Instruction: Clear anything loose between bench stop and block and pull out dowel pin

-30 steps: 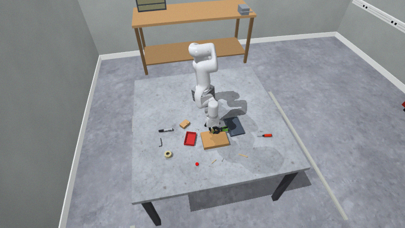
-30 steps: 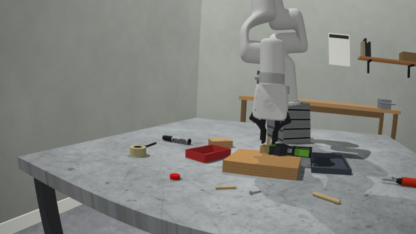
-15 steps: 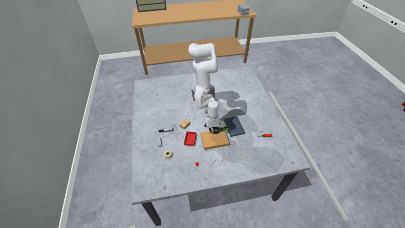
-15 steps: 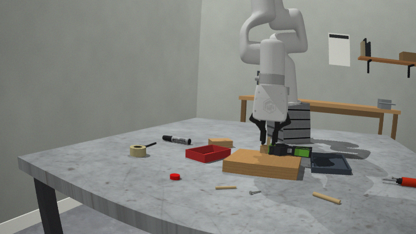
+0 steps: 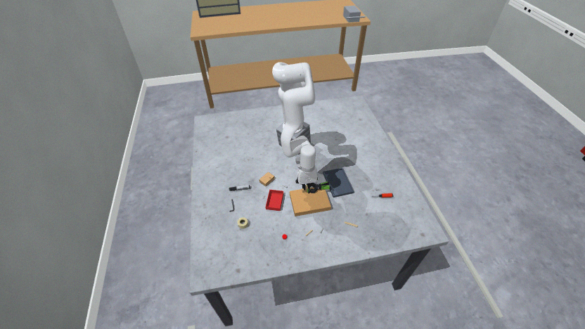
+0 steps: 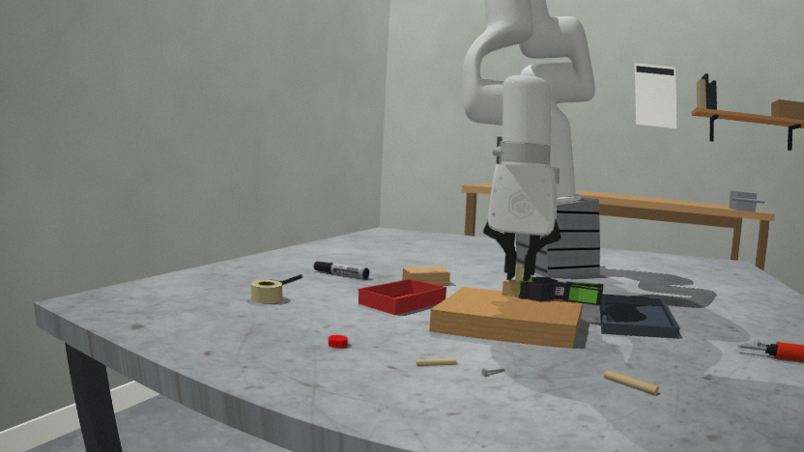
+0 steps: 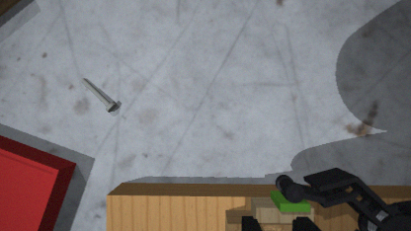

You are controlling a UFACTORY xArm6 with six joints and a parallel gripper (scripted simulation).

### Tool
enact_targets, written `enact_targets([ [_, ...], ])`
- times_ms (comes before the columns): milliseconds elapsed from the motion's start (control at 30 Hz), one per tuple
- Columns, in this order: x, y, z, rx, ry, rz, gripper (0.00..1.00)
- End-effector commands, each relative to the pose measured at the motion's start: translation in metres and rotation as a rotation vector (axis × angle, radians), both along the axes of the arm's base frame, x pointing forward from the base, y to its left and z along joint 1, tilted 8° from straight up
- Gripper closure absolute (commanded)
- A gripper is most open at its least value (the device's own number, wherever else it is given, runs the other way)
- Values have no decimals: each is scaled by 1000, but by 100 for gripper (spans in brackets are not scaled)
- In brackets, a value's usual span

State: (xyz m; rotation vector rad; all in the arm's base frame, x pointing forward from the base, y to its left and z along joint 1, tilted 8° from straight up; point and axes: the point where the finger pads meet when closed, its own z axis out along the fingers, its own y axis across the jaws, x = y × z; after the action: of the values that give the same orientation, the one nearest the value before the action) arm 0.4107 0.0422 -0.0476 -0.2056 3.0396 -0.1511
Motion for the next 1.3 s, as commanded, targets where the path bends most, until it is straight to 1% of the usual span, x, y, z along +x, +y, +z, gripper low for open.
enact_targets([
  [0, 1, 0, 1, 0, -2, 0, 79],
  [33, 1, 0, 1, 0, -2, 0, 85],
  [267, 1, 0, 1, 0, -2, 0, 85],
  [300, 1, 0, 1, 0, -2, 0, 92],
  [467, 1, 0, 1, 0, -2, 0, 92],
  [500, 1, 0, 1, 0, -2, 0, 100],
  [1267, 1, 0, 0, 0, -2, 0, 100],
])
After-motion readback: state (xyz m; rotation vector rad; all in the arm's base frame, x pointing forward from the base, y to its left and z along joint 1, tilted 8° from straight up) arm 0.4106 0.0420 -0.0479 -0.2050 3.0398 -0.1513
